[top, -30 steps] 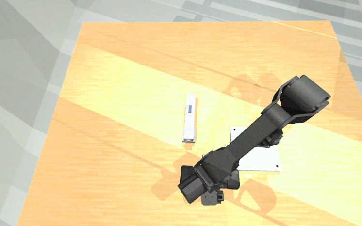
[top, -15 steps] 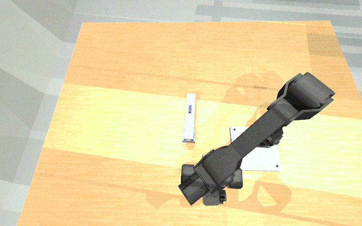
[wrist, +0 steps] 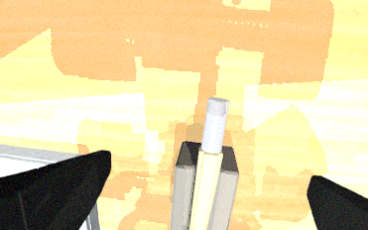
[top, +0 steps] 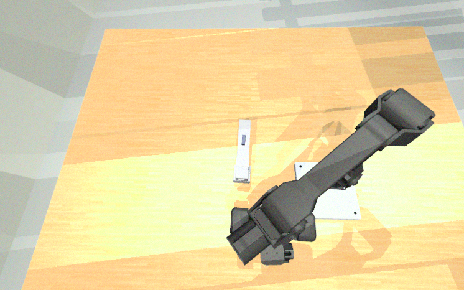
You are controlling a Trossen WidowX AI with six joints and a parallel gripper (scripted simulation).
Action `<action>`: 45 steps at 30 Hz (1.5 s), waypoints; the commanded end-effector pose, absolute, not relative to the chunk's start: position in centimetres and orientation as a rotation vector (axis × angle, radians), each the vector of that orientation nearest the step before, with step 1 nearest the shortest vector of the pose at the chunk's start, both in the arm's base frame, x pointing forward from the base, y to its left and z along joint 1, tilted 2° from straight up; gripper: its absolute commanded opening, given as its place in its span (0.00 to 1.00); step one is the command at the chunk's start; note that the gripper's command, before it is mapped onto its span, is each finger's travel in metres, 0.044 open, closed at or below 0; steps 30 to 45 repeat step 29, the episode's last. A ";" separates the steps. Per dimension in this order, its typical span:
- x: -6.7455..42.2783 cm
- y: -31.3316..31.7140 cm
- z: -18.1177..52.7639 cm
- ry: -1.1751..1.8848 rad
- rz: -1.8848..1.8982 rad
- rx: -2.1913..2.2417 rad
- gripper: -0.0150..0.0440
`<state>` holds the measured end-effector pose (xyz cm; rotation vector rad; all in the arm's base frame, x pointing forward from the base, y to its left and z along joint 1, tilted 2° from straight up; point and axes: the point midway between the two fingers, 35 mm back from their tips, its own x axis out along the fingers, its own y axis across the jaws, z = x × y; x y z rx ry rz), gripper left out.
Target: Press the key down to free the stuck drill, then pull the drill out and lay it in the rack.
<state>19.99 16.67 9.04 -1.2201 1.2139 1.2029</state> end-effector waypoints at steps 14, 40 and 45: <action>27.6 19.0 21.7 0.720 0.961 -1.061 1.00; 29.7 15.7 43.1 0.128 0.626 -0.901 1.00; 29.7 15.7 43.1 0.128 0.626 -0.901 1.00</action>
